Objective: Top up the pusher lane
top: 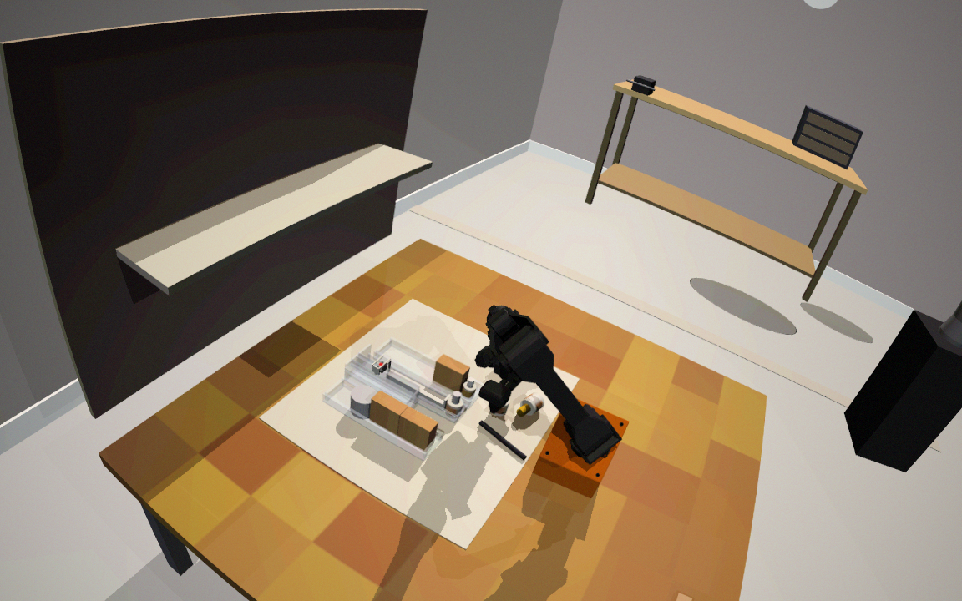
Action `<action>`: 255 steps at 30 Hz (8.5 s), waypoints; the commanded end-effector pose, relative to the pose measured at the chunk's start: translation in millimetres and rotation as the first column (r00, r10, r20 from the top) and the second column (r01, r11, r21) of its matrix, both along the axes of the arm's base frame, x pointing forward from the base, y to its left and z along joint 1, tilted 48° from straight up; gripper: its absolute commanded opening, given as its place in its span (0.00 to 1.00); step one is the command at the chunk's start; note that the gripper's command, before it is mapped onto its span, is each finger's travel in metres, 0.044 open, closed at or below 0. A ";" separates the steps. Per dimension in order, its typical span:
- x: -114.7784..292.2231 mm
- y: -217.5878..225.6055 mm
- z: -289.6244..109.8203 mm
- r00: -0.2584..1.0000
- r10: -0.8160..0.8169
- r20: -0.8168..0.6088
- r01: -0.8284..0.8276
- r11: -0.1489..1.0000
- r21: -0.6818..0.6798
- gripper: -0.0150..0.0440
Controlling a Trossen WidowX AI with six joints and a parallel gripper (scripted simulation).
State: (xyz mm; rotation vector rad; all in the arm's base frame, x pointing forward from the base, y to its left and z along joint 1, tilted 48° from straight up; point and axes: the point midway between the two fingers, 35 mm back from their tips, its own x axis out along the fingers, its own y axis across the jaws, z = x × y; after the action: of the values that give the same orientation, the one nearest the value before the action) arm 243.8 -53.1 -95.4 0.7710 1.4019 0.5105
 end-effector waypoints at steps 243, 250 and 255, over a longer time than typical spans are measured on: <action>100.1 20.4 79.9 1.000 0.000 0.003 0.000 1.000 0.008 0.25; 101.0 20.3 79.9 1.000 0.000 0.003 0.000 1.000 0.008 0.25; 101.7 20.1 79.9 1.000 0.000 0.003 0.000 1.000 0.008 0.25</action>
State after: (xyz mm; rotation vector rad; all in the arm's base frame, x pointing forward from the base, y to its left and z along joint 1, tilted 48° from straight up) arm 338.5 -31.2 -18.2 0.7795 1.4207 0.5161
